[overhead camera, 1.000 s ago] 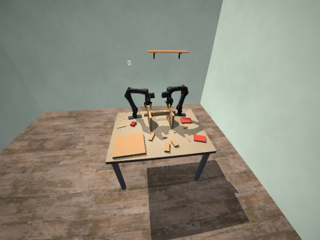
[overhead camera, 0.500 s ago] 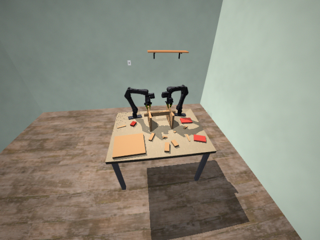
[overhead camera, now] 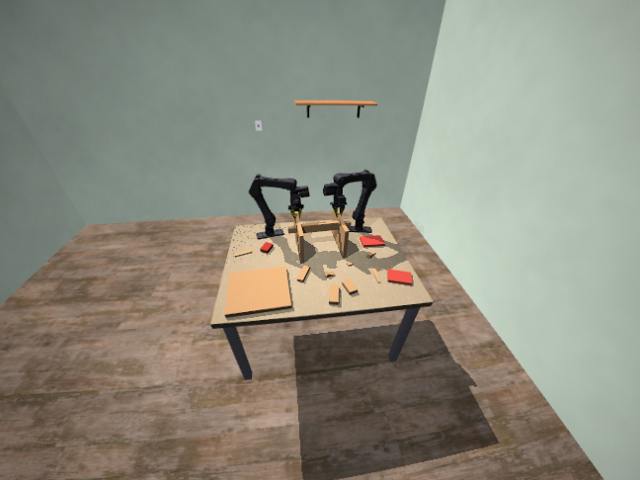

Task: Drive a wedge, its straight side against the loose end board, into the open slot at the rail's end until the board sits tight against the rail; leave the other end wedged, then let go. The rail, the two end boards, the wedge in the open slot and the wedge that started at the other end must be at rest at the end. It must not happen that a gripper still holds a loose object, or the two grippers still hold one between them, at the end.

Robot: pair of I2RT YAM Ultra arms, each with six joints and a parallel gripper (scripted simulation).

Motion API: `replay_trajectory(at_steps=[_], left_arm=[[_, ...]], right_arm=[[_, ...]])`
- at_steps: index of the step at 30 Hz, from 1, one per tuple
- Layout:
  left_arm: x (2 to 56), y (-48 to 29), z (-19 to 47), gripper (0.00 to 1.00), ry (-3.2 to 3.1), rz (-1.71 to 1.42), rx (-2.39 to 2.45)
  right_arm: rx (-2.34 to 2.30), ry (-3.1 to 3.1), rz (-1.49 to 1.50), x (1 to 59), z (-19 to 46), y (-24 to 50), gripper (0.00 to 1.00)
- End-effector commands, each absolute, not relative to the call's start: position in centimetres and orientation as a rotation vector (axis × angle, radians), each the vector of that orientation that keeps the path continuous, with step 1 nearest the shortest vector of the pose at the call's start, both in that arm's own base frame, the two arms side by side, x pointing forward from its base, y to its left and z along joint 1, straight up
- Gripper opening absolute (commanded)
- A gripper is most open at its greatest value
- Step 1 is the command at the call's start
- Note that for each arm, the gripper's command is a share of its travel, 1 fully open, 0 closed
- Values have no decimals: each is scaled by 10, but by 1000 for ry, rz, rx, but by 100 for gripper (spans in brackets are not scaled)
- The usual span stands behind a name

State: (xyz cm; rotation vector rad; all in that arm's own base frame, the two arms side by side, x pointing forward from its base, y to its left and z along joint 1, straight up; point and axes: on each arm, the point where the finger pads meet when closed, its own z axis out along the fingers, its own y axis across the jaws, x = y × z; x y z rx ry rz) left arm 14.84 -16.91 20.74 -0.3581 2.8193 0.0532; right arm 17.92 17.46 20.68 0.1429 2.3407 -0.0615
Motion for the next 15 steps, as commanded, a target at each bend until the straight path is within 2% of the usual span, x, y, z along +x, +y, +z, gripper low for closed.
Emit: replay_trajectory(at_steps=[1, 13, 14, 15], left_arm=[[158, -205, 218, 0, 2789, -134, -344], [171, -247, 228, 0, 2743, -354, -364], [151, -167, 209, 0, 2810, 66, -373], [149, -170, 212, 0, 2804, 28, -355]], right_arm=[[169, 2309, -20, 183, 219, 174, 0], [172, 2307, -11, 183, 219, 175, 0], [167, 2309, -22, 184, 217, 177, 39], [164, 2310, -26, 184, 217, 176, 39]])
